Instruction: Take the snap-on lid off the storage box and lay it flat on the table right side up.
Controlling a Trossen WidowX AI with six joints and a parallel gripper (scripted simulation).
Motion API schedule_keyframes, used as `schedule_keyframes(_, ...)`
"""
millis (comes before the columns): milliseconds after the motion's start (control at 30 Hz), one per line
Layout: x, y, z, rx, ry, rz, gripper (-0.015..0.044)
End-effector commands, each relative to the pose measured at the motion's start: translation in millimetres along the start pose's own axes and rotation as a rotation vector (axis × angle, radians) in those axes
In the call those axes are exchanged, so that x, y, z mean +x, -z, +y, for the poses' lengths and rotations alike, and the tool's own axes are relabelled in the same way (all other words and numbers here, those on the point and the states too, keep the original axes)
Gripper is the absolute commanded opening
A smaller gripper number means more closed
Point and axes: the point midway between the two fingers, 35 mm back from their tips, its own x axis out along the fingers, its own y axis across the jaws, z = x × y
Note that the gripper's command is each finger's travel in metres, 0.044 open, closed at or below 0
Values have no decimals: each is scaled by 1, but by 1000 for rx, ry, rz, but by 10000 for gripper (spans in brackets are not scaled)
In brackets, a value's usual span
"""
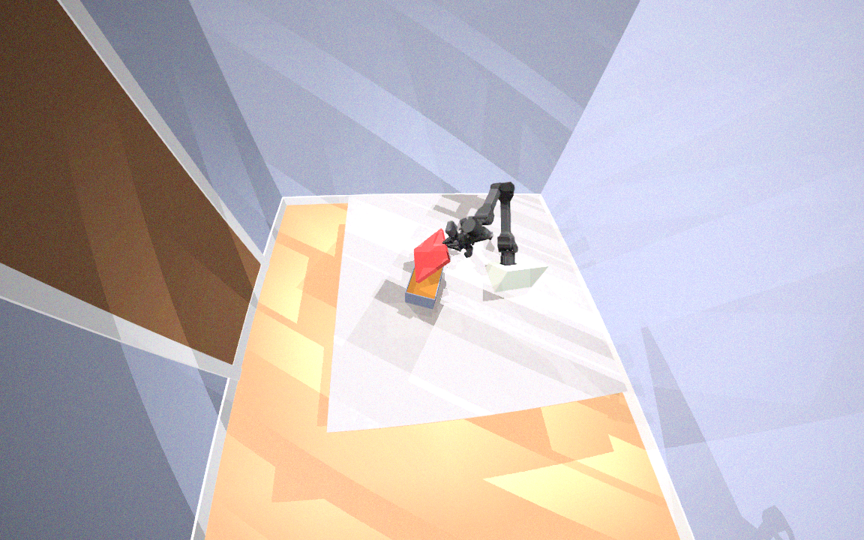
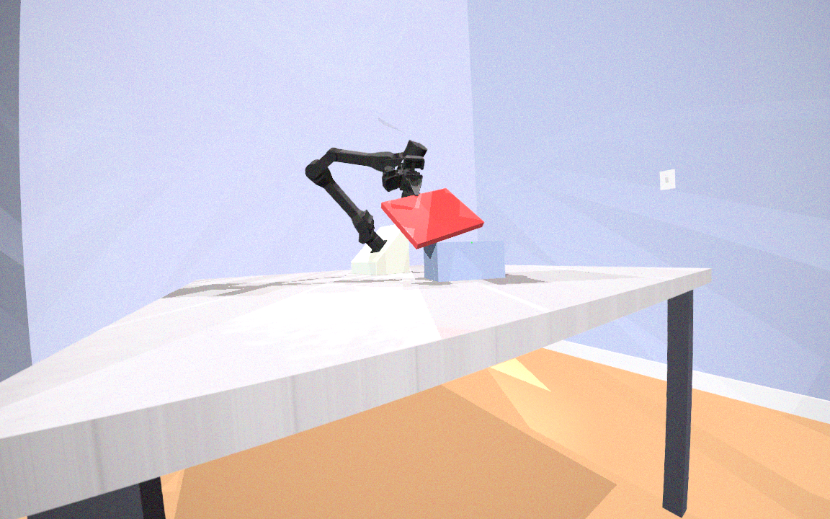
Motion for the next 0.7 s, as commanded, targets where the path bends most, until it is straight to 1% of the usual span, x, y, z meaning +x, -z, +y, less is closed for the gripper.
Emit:
schedule_keyframes(0,-1,-11,1,4,-2,3,0)
schedule_keyframes(667,-1,-51,1,1,-2,2,0)
